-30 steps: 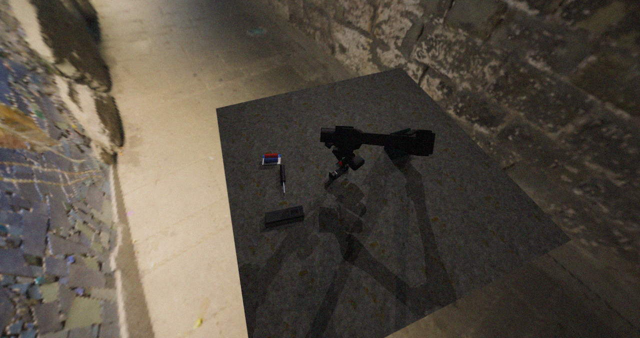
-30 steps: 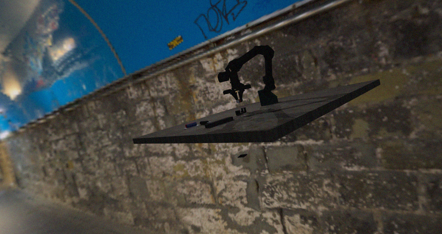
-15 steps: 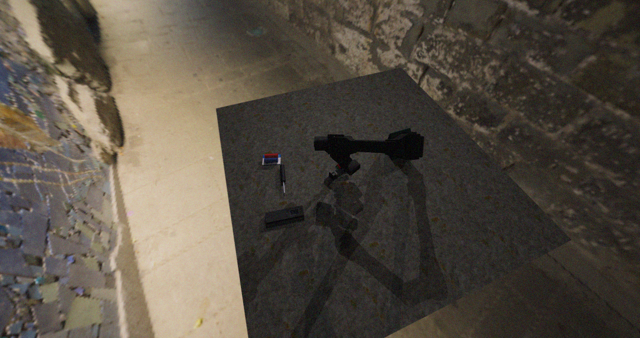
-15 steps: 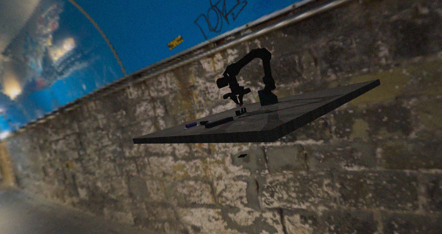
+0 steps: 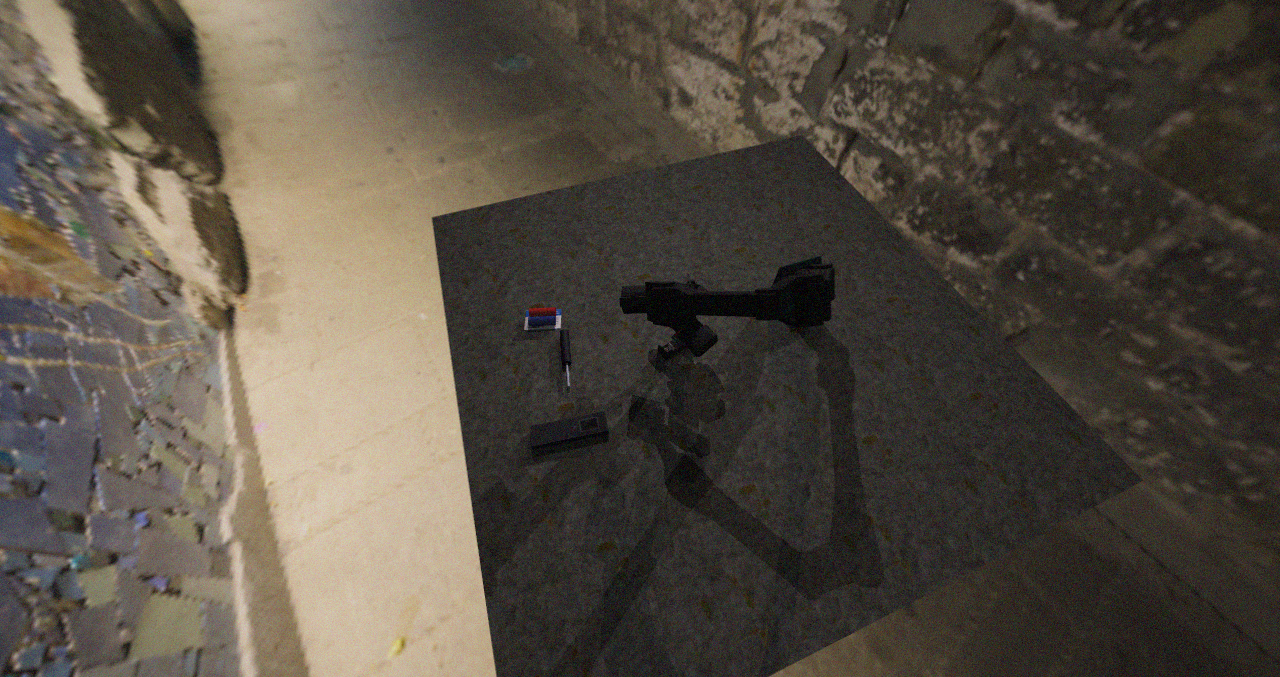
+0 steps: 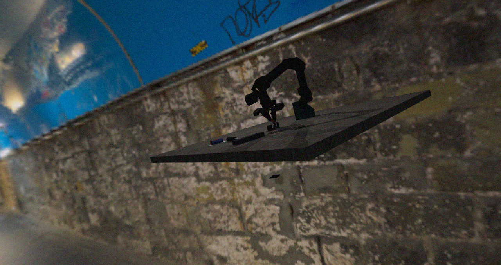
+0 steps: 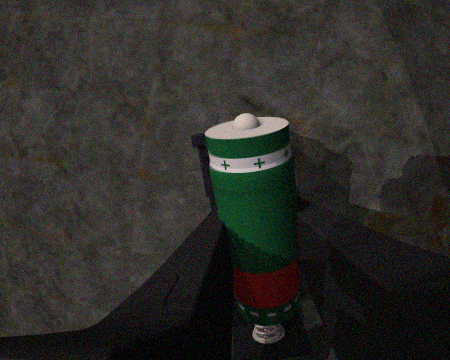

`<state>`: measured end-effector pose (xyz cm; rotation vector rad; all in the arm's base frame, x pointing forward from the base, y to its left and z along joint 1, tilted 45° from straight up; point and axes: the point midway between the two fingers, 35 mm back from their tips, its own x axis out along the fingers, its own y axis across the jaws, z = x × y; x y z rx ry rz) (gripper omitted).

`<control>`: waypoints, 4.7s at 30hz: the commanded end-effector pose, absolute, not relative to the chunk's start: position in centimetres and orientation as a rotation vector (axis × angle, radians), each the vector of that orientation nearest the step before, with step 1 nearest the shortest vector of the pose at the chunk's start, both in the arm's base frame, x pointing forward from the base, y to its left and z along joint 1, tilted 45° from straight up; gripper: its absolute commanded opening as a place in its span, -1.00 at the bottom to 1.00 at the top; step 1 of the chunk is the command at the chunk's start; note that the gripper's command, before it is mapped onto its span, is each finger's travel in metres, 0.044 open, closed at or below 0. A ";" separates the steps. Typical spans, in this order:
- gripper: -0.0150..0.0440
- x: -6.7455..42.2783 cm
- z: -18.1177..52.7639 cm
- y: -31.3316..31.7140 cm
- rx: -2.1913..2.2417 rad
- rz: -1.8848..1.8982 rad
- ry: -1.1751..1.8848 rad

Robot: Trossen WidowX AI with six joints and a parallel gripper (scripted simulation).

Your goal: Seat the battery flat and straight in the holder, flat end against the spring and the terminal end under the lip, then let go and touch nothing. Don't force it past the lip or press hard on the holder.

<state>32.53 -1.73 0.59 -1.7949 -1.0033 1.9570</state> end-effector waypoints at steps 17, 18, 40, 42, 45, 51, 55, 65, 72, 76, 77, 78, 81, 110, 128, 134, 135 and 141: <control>-0.24 33.2 0.1 -1.1 -1.678 2.108 -1.049; -0.24 33.2 0.0 -1.1 -1.672 2.115 -1.051; -0.24 33.9 -0.2 -0.5 -1.594 2.204 -1.077; -0.24 34.0 -0.2 -0.4 -1.594 2.204 -1.077; -0.24 34.2 -0.2 -0.4 -1.593 2.204 -1.077; -0.24 34.5 -0.2 -0.3 -1.591 2.205 -1.078; -0.24 34.7 -0.1 -0.3 -1.589 2.206 -1.079; -0.24 35.2 0.0 -0.3 -1.582 2.210 -1.082; -0.24 35.4 0.0 -0.2 -1.577 2.212 -1.084; -0.24 35.6 0.1 -0.2 -1.575 2.211 -1.086; -0.24 35.6 0.1 -0.2 -1.574 2.211 -1.086; -0.24 35.7 0.1 -0.2 -1.574 2.210 -1.086; -0.24 35.8 0.1 -0.2 -1.575 2.208 -1.087; -0.24 36.0 -0.2 -0.2 -1.642 2.137 -1.058; -0.24 35.9 -0.6 -0.1 -1.717 2.053 -1.026; -0.24 35.9 -0.7 -0.1 -1.740 2.025 -1.015; -0.24 35.9 -0.7 -0.1 -1.744 2.021 -1.014; -0.24 35.8 -0.8 -0.1 -1.767 1.993 -1.006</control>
